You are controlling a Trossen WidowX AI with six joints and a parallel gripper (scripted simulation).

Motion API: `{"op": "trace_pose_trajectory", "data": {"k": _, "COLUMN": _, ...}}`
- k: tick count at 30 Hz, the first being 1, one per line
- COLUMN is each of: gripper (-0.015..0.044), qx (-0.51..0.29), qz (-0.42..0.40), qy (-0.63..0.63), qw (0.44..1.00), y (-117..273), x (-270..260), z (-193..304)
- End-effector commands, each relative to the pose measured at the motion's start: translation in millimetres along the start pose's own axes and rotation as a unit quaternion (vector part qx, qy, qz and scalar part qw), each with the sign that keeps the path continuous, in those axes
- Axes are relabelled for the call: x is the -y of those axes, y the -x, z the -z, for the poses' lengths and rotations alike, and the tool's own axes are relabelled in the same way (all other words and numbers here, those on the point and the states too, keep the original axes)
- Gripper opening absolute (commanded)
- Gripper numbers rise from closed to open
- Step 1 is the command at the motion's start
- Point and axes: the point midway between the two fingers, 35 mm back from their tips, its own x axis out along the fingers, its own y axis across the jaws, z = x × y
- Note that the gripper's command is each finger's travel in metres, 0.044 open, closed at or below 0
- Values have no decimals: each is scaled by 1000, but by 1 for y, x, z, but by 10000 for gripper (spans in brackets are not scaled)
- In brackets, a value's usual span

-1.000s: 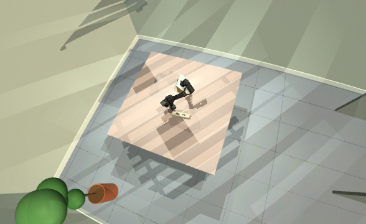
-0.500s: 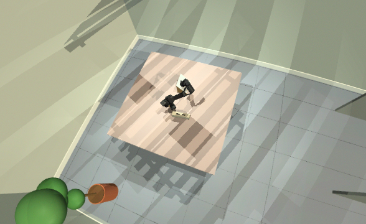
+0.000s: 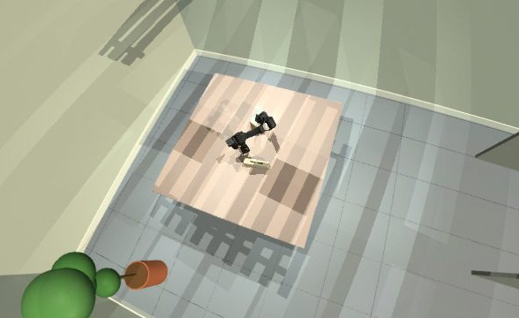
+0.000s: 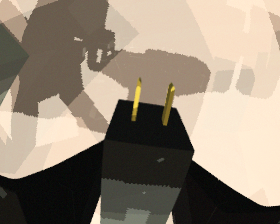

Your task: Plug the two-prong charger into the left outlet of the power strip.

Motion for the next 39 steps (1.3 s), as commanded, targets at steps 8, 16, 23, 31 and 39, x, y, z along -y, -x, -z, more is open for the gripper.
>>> {"op": "trace_pose_trajectory", "data": {"k": 8, "gripper": 0, "qx": 5, "qz": 7, "qy": 29, "qw": 1000, "y": 10, "x": -8, "z": 8}}
{"op": "trace_pose_trajectory", "data": {"k": 16, "gripper": 0, "qx": 9, "qz": 14, "qy": 77, "qw": 997, "y": 5, "x": -23, "z": 19}}
{"op": "trace_pose_trajectory", "data": {"k": 23, "gripper": 0, "qx": 12, "qz": 20, "qy": 118, "qw": 993, "y": 0, "x": -35, "z": 29}}
{"op": "trace_pose_trajectory", "data": {"k": 31, "gripper": 0, "qx": 14, "qz": 25, "qy": 166, "qw": 986, "y": -7, "x": -48, "z": 41}}
{"op": "trace_pose_trajectory", "data": {"k": 39, "gripper": 0, "qx": 15, "qz": 29, "qy": 214, "qw": 976, "y": -13, "x": -59, "z": 55}}
